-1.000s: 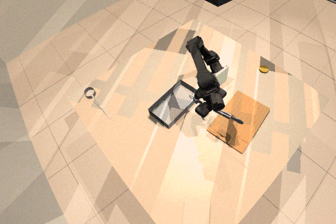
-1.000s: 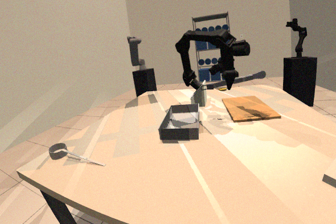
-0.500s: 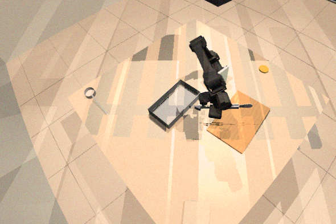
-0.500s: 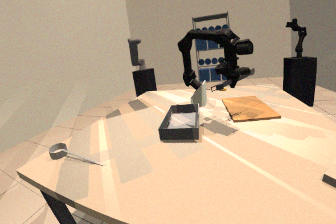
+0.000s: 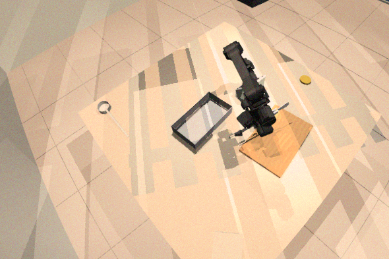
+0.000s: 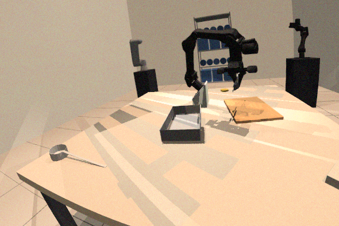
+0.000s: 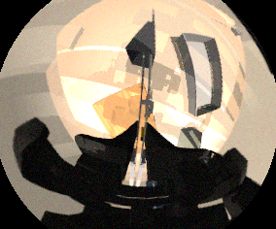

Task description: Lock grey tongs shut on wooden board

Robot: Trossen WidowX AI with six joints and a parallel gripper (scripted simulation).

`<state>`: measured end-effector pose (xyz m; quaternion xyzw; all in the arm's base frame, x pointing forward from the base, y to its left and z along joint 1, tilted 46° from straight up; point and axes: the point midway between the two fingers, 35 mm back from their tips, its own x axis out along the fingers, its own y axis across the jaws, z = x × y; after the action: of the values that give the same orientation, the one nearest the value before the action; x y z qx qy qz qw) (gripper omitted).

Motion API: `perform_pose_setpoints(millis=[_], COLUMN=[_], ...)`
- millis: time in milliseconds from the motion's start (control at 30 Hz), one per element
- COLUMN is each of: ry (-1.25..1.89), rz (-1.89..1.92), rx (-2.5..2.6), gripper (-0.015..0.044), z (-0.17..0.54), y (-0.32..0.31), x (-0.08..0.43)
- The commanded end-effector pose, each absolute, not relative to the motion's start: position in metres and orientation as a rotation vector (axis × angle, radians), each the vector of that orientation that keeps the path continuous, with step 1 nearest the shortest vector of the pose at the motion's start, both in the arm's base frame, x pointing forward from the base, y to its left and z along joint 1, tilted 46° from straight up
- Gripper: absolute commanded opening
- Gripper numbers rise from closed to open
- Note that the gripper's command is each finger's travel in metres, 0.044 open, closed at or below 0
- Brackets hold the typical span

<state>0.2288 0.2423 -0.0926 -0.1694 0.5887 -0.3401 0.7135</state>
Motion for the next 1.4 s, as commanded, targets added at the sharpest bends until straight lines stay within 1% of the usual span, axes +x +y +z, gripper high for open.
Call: perform_pose_setpoints(millis=[0, 700, 1367], ry=[1.385, 1.615, 1.674], rz=[-0.627, -0.037, 0.624], rx=[-0.522, -1.147, -1.709], gripper=[-0.0150, -0.0150, -0.0150], z=[-0.097, -0.112, -0.125], y=[0.248, 0.261, 0.271], x=[0.221, 0.190, 0.161])
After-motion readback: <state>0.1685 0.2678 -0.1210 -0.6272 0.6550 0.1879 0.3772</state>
